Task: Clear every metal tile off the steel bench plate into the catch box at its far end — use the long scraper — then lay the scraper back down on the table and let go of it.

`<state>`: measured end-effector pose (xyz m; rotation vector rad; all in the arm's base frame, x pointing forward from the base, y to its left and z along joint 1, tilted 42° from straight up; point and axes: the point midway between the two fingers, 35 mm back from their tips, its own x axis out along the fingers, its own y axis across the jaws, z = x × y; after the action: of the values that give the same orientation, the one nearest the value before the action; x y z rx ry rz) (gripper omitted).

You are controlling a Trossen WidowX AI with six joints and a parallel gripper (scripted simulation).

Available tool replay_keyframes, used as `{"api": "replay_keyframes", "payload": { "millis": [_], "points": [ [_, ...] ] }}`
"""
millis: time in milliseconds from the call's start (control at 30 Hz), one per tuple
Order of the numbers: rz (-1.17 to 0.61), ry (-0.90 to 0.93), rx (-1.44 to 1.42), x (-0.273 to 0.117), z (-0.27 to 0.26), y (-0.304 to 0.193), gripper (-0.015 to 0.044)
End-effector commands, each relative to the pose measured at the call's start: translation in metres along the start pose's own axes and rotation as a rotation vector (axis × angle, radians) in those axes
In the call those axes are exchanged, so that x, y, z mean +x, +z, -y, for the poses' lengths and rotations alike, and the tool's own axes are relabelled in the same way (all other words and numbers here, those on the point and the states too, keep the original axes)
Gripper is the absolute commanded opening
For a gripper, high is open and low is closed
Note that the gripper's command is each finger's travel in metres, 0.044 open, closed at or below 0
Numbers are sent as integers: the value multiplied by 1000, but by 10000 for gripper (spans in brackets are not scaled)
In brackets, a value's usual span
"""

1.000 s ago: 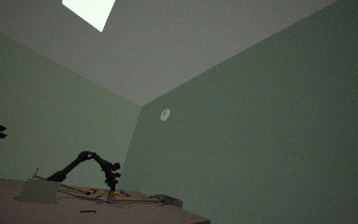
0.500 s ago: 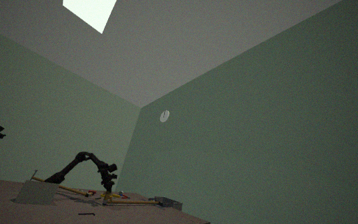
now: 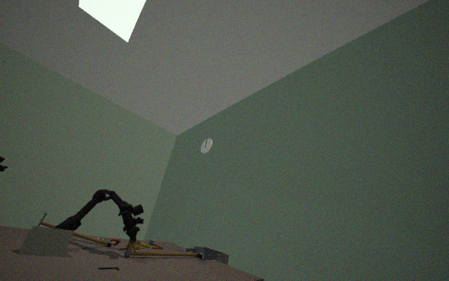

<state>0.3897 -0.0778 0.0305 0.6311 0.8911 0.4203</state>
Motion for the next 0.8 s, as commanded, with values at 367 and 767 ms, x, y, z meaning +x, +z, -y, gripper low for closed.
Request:
{"api": "replay_keyframes", "payload": {
  "millis": [367,767],
  "points": [
    [18,2,-7,-17,-3,-17,0],
    [22,3,-6,-26,-6,-34,0]
  ]
}}
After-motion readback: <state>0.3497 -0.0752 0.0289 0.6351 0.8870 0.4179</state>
